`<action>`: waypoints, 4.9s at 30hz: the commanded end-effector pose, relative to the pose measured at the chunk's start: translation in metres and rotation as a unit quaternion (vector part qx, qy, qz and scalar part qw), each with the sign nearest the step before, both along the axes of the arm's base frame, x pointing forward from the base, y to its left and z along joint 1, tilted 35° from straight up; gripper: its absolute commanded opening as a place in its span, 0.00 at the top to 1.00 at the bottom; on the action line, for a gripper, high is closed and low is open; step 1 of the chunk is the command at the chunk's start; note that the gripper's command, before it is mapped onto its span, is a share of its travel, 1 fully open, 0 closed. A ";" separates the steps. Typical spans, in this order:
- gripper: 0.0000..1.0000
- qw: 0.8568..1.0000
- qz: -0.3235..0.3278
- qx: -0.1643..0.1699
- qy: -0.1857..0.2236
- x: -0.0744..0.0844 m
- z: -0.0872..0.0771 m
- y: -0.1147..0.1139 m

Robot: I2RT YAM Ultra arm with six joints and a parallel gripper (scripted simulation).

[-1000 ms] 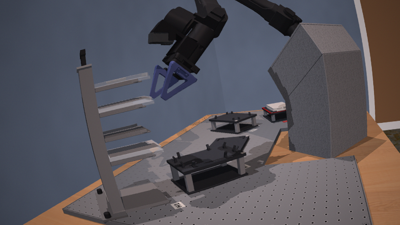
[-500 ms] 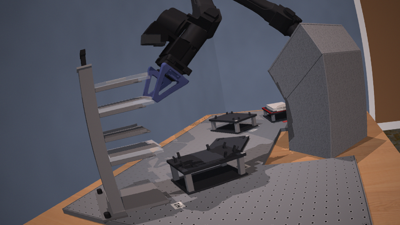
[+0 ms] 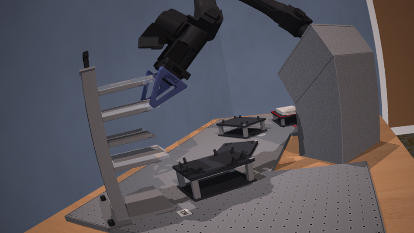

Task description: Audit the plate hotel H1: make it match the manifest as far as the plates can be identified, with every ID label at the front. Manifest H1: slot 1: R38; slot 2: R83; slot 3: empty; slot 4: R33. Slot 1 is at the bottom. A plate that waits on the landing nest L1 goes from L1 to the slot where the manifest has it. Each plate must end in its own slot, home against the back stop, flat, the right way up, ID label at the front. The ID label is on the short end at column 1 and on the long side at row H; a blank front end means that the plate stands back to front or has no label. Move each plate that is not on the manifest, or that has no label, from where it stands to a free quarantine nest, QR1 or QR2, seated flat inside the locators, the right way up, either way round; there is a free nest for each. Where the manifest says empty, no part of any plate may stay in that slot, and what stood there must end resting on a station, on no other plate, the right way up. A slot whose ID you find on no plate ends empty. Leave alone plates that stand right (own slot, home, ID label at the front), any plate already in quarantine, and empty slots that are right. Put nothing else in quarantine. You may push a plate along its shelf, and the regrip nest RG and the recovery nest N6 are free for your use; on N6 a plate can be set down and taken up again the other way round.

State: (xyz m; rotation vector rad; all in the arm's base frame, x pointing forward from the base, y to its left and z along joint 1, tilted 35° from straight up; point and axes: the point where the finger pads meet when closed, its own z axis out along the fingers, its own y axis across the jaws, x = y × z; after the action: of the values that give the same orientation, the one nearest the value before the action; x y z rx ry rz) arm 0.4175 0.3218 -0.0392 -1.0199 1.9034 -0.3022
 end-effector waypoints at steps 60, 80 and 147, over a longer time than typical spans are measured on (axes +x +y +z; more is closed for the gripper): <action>0.15 1.000 0.007 -0.001 0.004 -0.035 0.002 -0.022; 0.15 1.000 0.007 -0.002 0.003 -0.053 0.002 -0.039; 0.15 1.000 0.009 0.003 0.002 -0.110 0.000 -0.091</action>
State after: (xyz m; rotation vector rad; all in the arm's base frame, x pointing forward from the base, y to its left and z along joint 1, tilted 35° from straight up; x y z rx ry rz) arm 0.3119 0.2219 -0.0516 -1.0509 1.9340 -0.3216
